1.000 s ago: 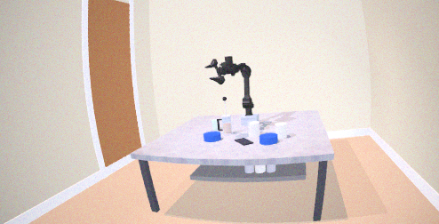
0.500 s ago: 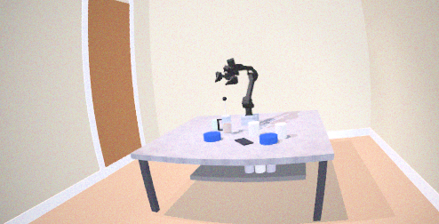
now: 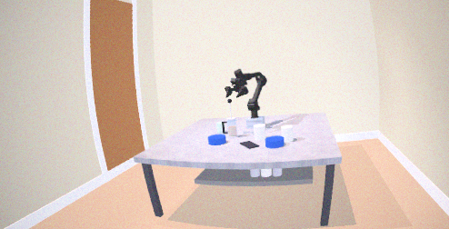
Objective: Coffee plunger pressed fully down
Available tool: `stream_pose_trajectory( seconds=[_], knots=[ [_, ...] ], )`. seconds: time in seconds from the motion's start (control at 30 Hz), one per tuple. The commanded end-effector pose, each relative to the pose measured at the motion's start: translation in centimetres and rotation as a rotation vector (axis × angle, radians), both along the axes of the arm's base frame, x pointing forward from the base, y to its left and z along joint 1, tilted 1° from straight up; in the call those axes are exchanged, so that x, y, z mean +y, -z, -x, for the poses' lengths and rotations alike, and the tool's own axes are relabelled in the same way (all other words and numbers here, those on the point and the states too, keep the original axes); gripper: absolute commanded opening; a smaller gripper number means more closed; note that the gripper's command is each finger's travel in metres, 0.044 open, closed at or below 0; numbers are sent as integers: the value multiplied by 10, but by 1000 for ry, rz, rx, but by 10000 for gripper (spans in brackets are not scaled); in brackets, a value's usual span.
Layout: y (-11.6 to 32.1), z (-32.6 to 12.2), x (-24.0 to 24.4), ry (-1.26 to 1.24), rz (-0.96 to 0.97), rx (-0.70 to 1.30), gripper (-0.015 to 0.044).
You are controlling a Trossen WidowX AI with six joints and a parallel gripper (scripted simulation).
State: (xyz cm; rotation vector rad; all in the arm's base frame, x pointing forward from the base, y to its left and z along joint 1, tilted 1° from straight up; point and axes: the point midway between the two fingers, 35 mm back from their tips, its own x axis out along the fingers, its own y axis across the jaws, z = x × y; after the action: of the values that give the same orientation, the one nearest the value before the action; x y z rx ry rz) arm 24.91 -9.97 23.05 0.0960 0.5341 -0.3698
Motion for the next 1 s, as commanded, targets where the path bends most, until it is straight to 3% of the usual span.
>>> stream_pose_trajectory(
  seconds=[0.0,0.9,0.97],
  knots=[
    [2,1,2,-5,-1,-21,440],
    [22,-31,-10,-7,-1,-23,440],
    [22,-31,-10,-7,-1,-23,387]
  ],
)
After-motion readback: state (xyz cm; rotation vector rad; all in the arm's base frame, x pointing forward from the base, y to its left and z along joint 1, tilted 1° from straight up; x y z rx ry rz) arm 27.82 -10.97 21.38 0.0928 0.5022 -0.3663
